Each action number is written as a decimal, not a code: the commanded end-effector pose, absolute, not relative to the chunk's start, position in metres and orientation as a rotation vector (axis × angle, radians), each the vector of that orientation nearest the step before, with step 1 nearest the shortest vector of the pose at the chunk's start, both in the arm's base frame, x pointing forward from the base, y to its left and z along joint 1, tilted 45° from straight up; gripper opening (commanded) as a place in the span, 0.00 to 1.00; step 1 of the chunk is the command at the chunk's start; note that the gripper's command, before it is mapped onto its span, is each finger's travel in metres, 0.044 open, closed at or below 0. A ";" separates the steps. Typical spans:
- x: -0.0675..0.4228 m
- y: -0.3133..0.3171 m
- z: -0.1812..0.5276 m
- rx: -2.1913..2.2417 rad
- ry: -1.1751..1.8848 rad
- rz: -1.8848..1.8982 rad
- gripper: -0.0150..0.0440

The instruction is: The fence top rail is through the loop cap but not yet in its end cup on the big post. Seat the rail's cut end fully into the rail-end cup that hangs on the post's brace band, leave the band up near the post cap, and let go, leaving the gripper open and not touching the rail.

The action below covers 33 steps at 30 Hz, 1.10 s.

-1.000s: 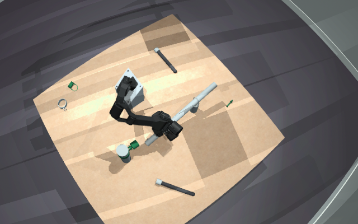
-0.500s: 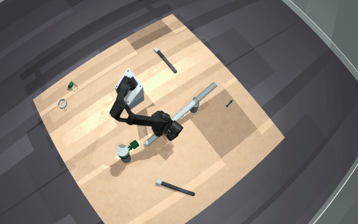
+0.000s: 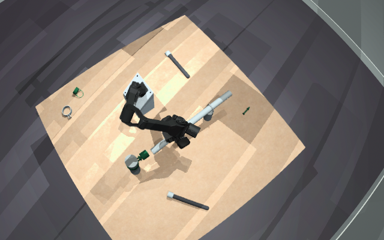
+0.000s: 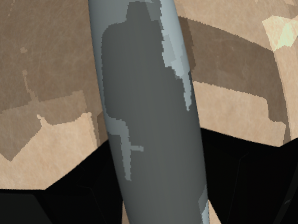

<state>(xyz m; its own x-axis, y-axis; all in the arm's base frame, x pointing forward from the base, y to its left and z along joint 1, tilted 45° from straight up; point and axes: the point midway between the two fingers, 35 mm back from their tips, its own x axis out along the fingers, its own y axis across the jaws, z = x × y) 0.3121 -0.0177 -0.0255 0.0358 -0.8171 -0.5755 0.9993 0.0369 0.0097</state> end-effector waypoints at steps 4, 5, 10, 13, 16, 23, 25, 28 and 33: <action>0.313 -0.005 0.002 0.405 0.386 -1.469 0.25; 0.313 -0.003 0.006 0.395 0.372 -1.467 0.25; 0.313 -0.001 0.011 0.384 0.355 -1.465 0.25; 0.311 -0.003 0.007 0.394 0.370 -1.471 0.25; 0.311 -0.003 0.007 0.394 0.370 -1.471 0.25; 0.312 -0.002 0.007 0.394 0.370 -1.471 0.25; 0.312 -0.002 0.008 0.394 0.370 -1.471 0.25; 0.312 -0.001 0.009 0.394 0.370 -1.471 0.25; 0.314 0.001 0.012 0.394 0.370 -1.471 0.25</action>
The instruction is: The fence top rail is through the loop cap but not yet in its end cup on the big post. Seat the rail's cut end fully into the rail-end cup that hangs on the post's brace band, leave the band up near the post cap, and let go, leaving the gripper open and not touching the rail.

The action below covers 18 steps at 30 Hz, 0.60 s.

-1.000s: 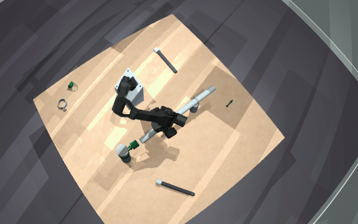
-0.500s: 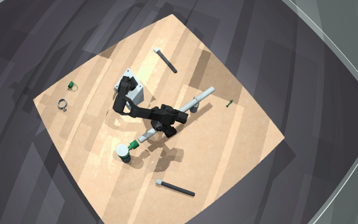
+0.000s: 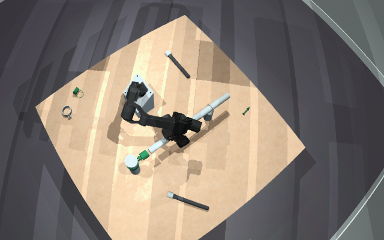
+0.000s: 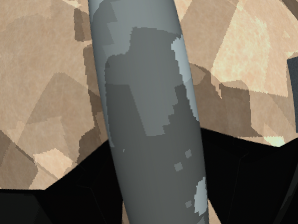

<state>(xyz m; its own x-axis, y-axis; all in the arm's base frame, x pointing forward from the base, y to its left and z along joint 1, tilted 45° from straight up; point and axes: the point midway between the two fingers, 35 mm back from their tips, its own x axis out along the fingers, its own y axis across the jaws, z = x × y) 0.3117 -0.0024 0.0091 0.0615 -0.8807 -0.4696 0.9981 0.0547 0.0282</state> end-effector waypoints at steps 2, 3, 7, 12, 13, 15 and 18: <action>0.314 0.001 0.014 0.394 0.370 -1.471 0.25; 0.315 0.002 0.014 0.394 0.370 -1.471 0.25; 0.315 0.001 0.015 0.394 0.370 -1.471 0.25; 0.315 -0.003 0.019 0.392 0.371 -1.472 0.25; 0.315 -0.005 0.020 0.392 0.371 -1.472 0.25; 0.315 -0.007 0.021 0.391 0.371 -1.473 0.25; 0.315 -0.011 0.024 0.389 0.371 -1.474 0.25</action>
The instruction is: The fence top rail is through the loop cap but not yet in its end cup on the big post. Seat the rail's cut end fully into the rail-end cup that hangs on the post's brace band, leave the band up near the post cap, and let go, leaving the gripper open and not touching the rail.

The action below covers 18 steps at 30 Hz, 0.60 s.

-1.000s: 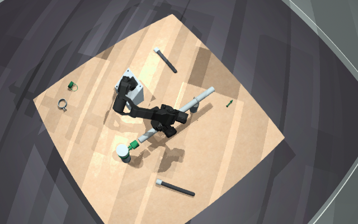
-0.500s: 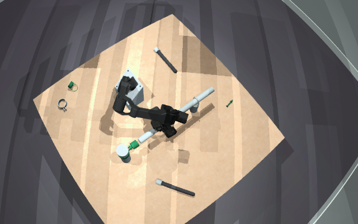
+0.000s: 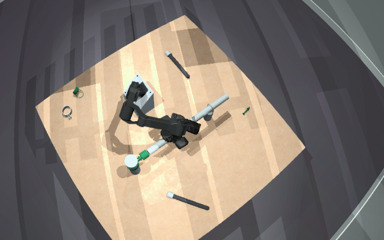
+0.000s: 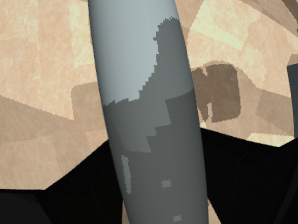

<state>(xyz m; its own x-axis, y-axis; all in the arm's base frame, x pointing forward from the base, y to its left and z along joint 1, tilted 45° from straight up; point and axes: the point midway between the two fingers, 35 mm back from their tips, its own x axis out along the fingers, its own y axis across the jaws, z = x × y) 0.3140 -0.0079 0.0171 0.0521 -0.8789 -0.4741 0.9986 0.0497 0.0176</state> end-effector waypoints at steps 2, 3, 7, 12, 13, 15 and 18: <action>0.315 -0.013 0.026 0.388 0.371 -1.475 0.25; 0.315 -0.015 0.027 0.387 0.371 -1.476 0.25; 0.315 -0.017 0.028 0.386 0.371 -1.476 0.25; 0.315 -0.017 0.028 0.386 0.371 -1.476 0.25; 0.315 -0.017 0.028 0.386 0.371 -1.476 0.25; 0.315 -0.017 0.028 0.386 0.371 -1.476 0.25; 0.314 -0.016 0.024 0.389 0.379 -1.484 0.25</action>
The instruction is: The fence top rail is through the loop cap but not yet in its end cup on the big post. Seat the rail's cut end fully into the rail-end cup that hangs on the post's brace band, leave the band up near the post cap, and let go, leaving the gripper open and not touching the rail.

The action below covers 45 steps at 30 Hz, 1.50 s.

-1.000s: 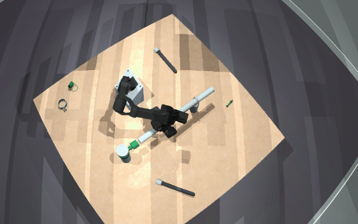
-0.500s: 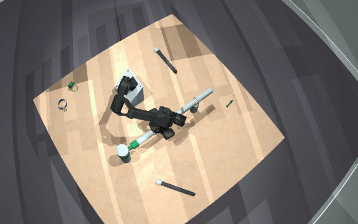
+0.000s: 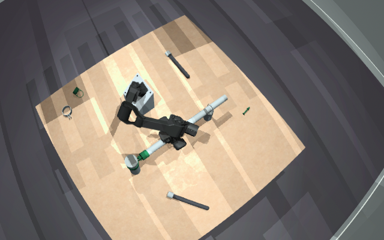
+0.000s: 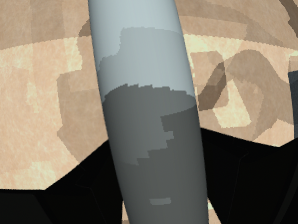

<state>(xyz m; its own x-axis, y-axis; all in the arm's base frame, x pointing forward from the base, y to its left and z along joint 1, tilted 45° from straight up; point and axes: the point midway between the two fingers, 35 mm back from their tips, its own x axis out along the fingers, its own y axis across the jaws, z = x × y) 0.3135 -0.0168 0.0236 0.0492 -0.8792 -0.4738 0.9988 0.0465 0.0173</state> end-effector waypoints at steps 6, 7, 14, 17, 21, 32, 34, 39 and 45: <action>0.313 -0.016 0.023 0.390 0.382 -1.487 0.25; 0.313 -0.016 0.023 0.390 0.382 -1.487 0.25; 0.313 -0.015 0.023 0.387 0.380 -1.487 0.25; 0.314 -0.014 0.023 0.385 0.379 -1.487 0.25; 0.314 -0.014 0.023 0.382 0.377 -1.486 0.25; 0.315 -0.011 0.025 0.376 0.374 -1.486 0.25; 0.315 -0.011 0.025 0.376 0.374 -1.486 0.25; 0.313 -0.015 0.023 0.380 0.377 -1.497 0.25; 0.313 -0.015 0.024 0.380 0.377 -1.497 0.25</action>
<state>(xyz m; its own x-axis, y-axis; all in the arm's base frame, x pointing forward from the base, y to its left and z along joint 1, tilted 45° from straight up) 0.3134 -0.0149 0.0233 0.0383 -0.8835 -0.4669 0.9992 0.0375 0.0110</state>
